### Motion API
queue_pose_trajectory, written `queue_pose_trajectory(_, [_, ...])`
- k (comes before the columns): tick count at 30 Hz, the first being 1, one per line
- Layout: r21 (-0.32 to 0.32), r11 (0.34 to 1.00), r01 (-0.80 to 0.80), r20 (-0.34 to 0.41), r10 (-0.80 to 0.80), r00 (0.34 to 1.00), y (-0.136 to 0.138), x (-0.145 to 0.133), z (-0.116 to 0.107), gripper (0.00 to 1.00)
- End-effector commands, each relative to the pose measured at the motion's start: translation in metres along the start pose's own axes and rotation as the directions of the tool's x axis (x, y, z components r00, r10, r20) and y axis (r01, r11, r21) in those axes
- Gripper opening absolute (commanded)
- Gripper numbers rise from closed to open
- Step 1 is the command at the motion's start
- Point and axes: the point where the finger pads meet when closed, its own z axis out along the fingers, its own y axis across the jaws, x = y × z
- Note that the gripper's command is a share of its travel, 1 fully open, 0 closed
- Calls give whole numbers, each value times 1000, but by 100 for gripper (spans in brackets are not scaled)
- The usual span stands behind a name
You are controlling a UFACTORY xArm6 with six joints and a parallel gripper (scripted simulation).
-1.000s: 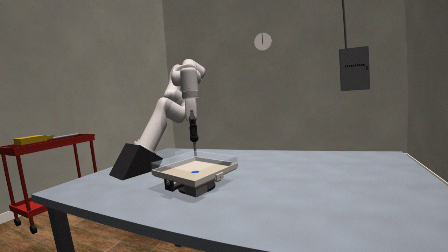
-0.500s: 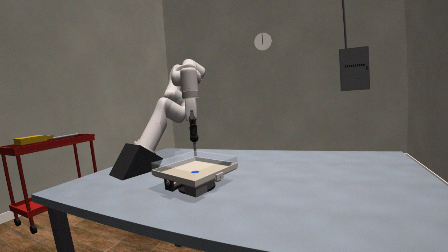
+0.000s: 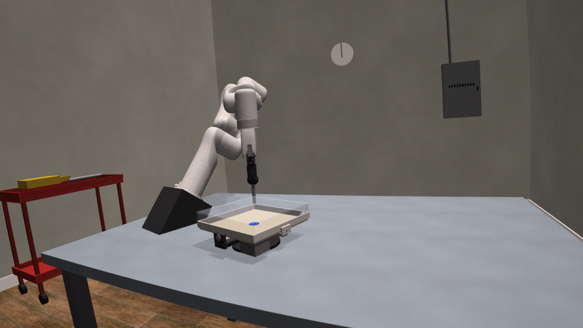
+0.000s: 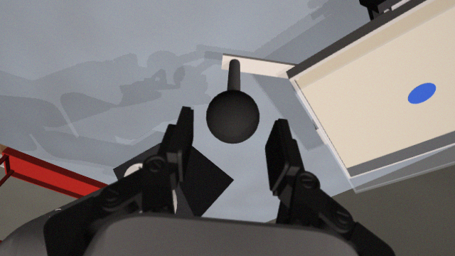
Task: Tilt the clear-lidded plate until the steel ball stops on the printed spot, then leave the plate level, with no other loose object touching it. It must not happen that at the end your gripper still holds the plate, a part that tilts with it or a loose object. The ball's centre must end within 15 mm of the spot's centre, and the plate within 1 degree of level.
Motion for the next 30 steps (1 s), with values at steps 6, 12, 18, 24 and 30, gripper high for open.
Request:
queue_pose_trajectory(6, [-2,1000,1,-1,-1,1000,1,1,3,61])
queue_pose_trajectory(12, [-2,1000,1,-1,-1,1000,1,1,9,61])
queue_pose_trajectory(18, [-2,1000,1,-1,-1,1000,1,1,14,61])
queue_pose_trajectory(24, [-2,1000,1,-1,-1,1000,1,1,20,61])
queue_pose_trajectory(30, [-2,1000,1,-1,-1,1000,1,1,25,61])
